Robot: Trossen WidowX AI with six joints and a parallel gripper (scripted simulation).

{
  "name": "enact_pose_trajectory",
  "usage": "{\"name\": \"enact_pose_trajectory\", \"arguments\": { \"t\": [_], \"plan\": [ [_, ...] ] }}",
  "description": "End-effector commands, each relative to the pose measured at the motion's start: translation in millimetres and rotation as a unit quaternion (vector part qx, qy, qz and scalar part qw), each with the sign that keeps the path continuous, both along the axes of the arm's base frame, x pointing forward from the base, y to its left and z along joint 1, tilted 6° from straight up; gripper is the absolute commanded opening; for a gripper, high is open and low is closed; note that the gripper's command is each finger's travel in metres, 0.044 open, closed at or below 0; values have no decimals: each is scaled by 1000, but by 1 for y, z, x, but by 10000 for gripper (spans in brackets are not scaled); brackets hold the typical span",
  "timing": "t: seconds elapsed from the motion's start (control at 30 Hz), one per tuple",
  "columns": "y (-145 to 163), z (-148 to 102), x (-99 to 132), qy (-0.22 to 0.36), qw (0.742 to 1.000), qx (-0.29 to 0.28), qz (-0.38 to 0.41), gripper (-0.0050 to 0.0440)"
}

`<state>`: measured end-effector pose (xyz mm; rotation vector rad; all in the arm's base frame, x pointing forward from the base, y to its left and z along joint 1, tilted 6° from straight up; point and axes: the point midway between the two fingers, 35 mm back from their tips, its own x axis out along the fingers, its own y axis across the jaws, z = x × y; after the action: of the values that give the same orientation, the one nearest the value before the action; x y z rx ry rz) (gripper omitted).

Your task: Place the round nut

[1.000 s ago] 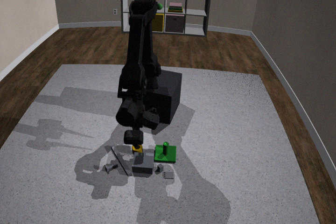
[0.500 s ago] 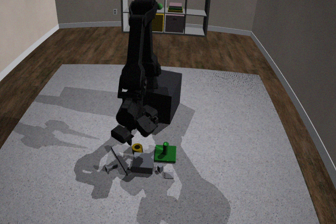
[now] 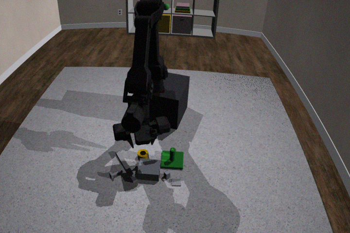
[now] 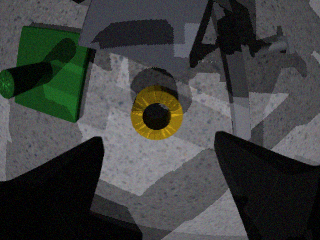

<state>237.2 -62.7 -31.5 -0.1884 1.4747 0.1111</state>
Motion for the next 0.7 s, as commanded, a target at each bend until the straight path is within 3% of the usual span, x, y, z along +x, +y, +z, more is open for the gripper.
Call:
{"name": "enact_pose_trajectory", "arguments": {
  "t": [0.0, 0.1, 0.37, 0.67],
  "plan": [
    [0, -1, 0, -4, 994, 11, -107, 320],
    [0, -1, 0, -6, 987, 16, -161, 320],
    [0, -1, 0, -6, 987, 16, -162, 320],
    [0, -17, 1, -6, 987, 16, -162, 320]
  ]
}}
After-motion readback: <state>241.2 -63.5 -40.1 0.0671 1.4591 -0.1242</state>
